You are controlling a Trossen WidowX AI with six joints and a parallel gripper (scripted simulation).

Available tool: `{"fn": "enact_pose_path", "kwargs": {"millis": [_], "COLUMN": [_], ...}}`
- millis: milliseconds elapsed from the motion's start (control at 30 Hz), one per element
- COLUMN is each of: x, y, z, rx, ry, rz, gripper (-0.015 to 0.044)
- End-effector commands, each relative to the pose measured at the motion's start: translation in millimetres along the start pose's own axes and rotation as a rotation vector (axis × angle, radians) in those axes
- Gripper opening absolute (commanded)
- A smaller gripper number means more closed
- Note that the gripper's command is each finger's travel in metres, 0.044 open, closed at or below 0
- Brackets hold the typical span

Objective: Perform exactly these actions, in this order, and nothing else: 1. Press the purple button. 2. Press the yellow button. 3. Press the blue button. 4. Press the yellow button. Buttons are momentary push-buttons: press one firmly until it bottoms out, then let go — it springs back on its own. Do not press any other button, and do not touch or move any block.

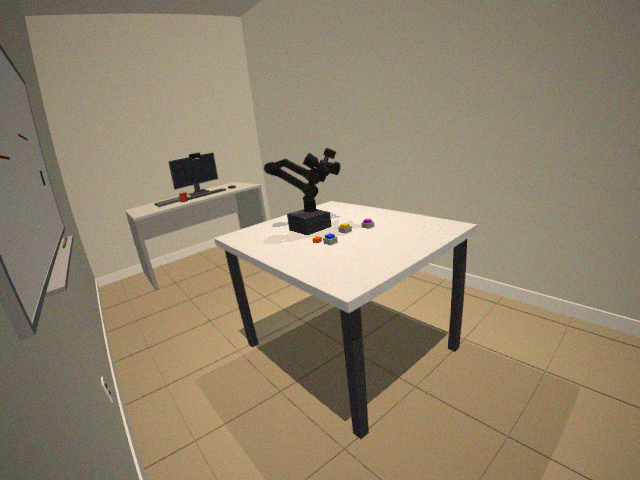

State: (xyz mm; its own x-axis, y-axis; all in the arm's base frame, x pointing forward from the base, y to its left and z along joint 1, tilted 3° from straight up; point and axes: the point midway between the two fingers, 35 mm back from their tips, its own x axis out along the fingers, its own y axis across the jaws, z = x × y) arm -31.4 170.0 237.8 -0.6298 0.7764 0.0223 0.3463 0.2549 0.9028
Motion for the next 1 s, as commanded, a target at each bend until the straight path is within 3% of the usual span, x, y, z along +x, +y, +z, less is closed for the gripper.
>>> {"fn": "enact_pose_path", "kwargs": {"millis": [0, 200, 467, 733, 967], "x": [0, -17, -44, -84, -125], "y": [3, 85, 115, 115, 92], "z": [2, 79, 148, 216, 263], "rx": [-0.001, -0.027, -0.043, -0.044, -0.024], "ry": [-0.004, -0.252, -0.541, -0.862, -1.104], "rz": [0.010, 0.252, 0.300, 0.190, -0.054], "gripper": [0.0400, 0.0400, 0.0400, 0.0400, 0.0400]}}
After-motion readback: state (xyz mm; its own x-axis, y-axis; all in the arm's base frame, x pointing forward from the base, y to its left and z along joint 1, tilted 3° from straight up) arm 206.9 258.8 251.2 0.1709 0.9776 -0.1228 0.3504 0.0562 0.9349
